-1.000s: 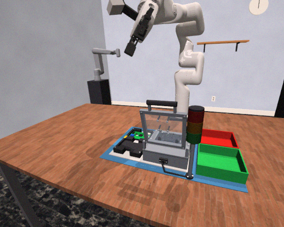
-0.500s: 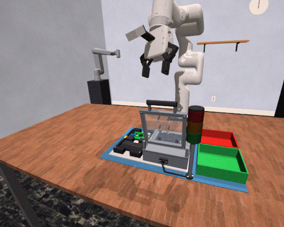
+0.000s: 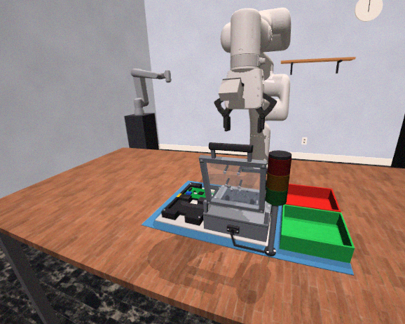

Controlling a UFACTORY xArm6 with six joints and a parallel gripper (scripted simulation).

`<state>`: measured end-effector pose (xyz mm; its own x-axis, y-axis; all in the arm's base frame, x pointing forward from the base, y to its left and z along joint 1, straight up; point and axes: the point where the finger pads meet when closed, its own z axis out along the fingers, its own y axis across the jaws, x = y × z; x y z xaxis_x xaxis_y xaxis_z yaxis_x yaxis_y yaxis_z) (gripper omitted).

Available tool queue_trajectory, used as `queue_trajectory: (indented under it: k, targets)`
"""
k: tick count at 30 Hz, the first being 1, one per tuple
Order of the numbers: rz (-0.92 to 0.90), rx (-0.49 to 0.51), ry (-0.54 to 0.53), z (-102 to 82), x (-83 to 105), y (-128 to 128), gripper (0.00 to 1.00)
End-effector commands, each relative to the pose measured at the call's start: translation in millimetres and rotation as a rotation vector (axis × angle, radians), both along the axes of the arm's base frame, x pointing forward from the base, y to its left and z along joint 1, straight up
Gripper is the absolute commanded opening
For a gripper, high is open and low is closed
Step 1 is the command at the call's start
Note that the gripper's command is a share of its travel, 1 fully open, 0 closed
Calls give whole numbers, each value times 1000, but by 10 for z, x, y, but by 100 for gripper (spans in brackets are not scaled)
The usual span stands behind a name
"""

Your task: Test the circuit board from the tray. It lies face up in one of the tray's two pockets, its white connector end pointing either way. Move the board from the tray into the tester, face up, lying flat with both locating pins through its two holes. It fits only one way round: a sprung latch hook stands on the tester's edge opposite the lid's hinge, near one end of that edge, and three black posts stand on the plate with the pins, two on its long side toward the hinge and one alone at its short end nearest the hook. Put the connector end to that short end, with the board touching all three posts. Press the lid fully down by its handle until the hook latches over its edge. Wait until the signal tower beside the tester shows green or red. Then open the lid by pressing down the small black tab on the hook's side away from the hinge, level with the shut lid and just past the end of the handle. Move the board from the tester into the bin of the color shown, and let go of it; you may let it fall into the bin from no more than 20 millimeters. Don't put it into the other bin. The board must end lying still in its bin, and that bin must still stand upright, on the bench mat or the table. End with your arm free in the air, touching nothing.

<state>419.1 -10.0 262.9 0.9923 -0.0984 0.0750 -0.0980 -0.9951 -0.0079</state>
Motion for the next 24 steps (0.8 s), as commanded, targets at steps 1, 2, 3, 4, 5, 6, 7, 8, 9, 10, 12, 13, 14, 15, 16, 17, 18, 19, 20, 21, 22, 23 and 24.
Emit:
queue_trajectory:
  k: [1, 2, 3, 4, 5, 6, 7, 8, 9, 10, 12, 13, 14, 15, 16, 17, 18, 19, 20, 21, 22, 23, 24]
  targets:
    - [-14, 0, 75, -81, -187, -27, 100]
    - [-119, 4, 75, -35, -187, -146, 100]
    - [-125, 4, 75, -33, -187, -152, 100]
    - [-135, 4, 75, -28, -188, -164, 100]
    - [-135, 4, 75, -28, -188, -164, 100]
    - [-135, 4, 75, -28, -188, -164, 100]
    - [-236, 8, 75, 16, -193, -278, 100]
    - [-263, 9, 75, 27, -195, -308, 100]
    - [-290, 10, 75, 39, -197, -339, 100]
    - [-322, 12, 75, 53, -200, -375, 100]
    - [-391, 14, 74, 83, -208, -453, 100]
    - [-425, 15, 74, 98, -212, -491, 100]
    - [-459, 17, 74, 112, -217, -530, 100]
    - [-493, 18, 74, 127, -222, -568, 100]
    - [-527, 19, 74, 142, -228, -606, 100]
    - [-561, 21, 73, 157, -234, -644, 100]
    - [-595, 22, 73, 172, -241, -682, 100]
    - [-629, 23, 73, 187, -248, -720, 100]
    - [-663, 24, 73, 201, -255, -758, 100]
    - [-697, 26, 72, 216, -263, -795, 100]
    - [-697, 26, 72, 216, -263, -795, 100]
    - [-697, 26, 72, 216, -263, -795, 100]
    - [-778, 29, 72, 251, -284, -884, 100]
